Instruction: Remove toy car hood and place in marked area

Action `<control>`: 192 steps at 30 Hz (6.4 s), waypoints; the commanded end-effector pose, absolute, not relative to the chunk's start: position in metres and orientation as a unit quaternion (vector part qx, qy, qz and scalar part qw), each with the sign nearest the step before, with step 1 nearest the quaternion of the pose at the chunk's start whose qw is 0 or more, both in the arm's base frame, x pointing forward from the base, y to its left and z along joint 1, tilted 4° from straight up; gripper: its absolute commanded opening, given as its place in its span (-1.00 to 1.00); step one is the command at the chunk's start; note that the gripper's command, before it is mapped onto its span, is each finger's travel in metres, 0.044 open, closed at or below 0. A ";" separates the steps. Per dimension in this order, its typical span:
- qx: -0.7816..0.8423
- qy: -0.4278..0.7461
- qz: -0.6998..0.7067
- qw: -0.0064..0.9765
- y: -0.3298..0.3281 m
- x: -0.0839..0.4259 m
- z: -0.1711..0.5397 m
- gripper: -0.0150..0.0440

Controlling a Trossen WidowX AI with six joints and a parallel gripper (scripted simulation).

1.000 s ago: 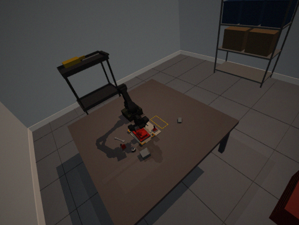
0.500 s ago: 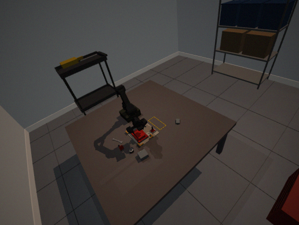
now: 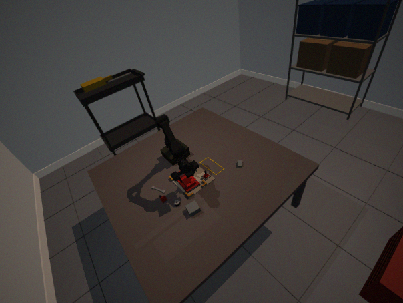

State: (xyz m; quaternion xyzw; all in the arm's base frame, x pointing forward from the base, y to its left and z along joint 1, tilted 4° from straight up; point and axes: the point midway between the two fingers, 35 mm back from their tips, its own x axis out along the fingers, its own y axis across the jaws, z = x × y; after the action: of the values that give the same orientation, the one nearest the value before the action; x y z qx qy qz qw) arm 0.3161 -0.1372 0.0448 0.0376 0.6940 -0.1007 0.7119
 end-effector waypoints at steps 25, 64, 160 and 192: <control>0.039 0.697 -0.097 0.710 -0.136 0.313 0.025 1.00; 0.038 0.695 -0.100 0.711 -0.138 0.314 0.012 0.64; 0.038 0.697 -0.089 0.710 0.048 0.331 0.069 -0.49; 0.045 0.697 -0.093 0.710 0.099 0.321 0.050 -0.49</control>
State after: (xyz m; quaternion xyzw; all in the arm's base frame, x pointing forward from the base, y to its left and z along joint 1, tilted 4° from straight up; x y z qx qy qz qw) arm 0.3226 0.0988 0.0547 0.0445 0.6937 -0.0921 0.7130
